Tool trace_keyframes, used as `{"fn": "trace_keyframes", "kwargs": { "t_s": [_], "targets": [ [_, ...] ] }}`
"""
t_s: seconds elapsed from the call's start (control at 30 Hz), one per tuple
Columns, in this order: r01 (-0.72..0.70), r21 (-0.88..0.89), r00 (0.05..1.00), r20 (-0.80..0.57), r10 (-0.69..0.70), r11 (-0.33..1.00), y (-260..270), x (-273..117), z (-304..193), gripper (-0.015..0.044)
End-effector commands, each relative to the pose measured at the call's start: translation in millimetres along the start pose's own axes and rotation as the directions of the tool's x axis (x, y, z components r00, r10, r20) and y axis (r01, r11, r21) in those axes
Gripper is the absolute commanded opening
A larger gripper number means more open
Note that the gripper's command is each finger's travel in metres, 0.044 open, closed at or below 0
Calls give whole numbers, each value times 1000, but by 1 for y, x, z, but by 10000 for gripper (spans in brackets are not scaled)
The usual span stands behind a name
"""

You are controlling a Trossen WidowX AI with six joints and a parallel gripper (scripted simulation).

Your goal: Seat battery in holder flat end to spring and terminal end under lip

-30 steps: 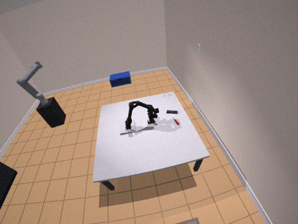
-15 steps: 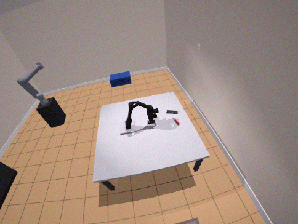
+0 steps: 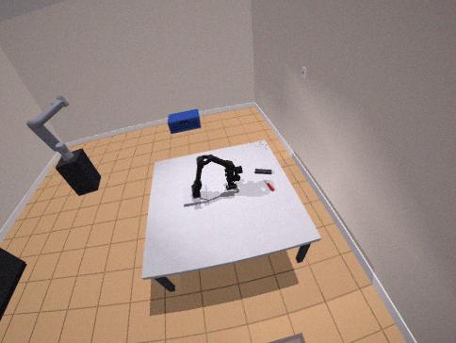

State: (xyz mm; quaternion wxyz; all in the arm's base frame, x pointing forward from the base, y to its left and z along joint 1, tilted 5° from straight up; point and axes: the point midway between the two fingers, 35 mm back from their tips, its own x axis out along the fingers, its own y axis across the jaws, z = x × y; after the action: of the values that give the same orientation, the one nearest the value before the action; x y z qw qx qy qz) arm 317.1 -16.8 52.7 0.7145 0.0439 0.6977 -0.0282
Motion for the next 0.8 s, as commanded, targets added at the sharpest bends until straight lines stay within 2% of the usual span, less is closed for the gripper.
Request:
{"fn": "trace_keyframes", "kwargs": {
  "t_s": [0.0, 0.57, 0.63, 0.77],
  "targets": [
    [0, 2, 1000, 1, 0, 1000, 0, -3, 0, 185],
    [0, 0, 1000, 1, 0, 1000, 0, -15, -1, 185],
    [1, 0, 1000, -8, -1, 1000, 0, -17, -2, 238],
    [0, 0, 1000, -4, 0, 1000, 0, -50, -3, 343]
  ]
}}
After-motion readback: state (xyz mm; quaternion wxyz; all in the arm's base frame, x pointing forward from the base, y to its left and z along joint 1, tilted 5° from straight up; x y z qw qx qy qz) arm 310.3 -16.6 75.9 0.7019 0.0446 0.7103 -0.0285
